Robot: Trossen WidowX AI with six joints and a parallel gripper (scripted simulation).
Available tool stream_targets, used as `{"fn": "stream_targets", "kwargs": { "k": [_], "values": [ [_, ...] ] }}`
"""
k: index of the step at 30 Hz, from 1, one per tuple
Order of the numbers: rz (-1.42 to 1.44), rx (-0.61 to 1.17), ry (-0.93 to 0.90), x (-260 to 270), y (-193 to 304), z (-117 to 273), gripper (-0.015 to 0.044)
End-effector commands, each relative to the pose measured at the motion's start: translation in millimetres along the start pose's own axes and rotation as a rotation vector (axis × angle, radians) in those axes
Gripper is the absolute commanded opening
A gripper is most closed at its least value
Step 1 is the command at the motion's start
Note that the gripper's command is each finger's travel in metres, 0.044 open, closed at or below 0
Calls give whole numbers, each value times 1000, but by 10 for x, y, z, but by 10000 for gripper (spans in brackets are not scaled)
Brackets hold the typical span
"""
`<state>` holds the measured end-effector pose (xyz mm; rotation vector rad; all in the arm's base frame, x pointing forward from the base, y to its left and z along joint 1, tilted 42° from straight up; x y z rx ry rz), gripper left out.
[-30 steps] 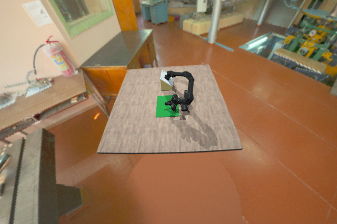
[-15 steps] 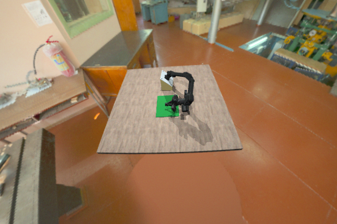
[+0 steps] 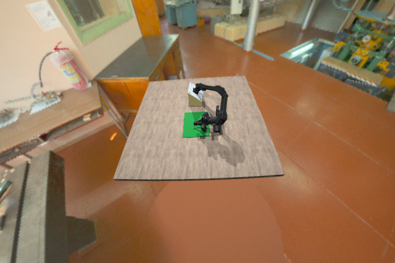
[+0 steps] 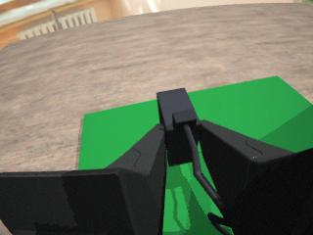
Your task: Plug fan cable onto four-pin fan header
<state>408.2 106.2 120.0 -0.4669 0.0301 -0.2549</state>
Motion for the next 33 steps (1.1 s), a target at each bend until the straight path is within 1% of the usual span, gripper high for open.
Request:
{"fn": "stream_targets", "kwargs": {
  "k": [1, 33],
  "values": [
    [-6, 4, 0, -2, 35, -12, 0],
    [-6, 5, 1, -37, 266, -102, 0]
  ]
}}
Point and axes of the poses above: the point midway between the two fingers, 35 mm back from their tips, its own z axis back along the fingers, its own x axis across the jaws, y = z × x, the point moved 10 cm from there along z, back along the fingers, and after that the axes turned 9 degrees about -z, right-handed, at the moved point
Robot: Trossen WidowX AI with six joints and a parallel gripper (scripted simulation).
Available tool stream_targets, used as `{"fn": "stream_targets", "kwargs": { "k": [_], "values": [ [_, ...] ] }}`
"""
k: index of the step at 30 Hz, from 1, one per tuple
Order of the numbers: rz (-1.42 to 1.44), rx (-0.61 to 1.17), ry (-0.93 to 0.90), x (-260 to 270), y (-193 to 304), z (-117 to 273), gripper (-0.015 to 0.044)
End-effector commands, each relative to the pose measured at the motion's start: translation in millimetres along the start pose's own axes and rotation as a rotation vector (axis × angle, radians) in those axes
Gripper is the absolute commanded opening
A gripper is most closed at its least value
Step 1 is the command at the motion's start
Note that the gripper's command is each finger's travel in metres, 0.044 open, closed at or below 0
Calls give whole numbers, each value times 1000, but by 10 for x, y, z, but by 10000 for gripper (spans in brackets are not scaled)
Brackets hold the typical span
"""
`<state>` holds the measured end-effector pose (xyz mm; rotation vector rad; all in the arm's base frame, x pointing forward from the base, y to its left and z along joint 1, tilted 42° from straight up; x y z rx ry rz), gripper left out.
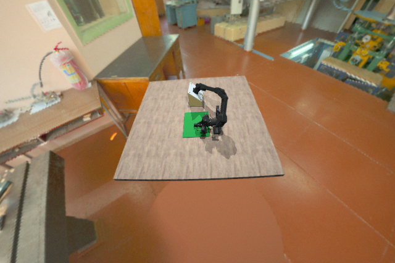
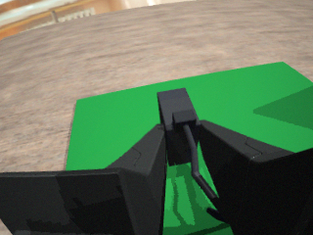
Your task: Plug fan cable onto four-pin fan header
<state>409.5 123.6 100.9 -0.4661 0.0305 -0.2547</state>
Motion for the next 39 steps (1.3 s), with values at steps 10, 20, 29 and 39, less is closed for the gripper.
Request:
{"fn": "stream_targets", "kwargs": {
  "k": [10, 20, 29, 39],
  "values": [
    [-6, 4, 0, -11, 99, -38, 0],
    [-6, 5, 1, -22, 171, -65, 0],
    [1, 0, 1, -32, 200, -80, 0],
    [1, 0, 1, -32, 200, -80, 0]
  ]
}}
Point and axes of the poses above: the point midway between the two fingers, 35 mm back from their tips, its own z axis back along the fingers, its own x axis across the jaws, y = z × x, the point moved 10 cm from there along z, back along the fingers, and after that the axes turned 9 degrees about -z, right-handed, at the moved point
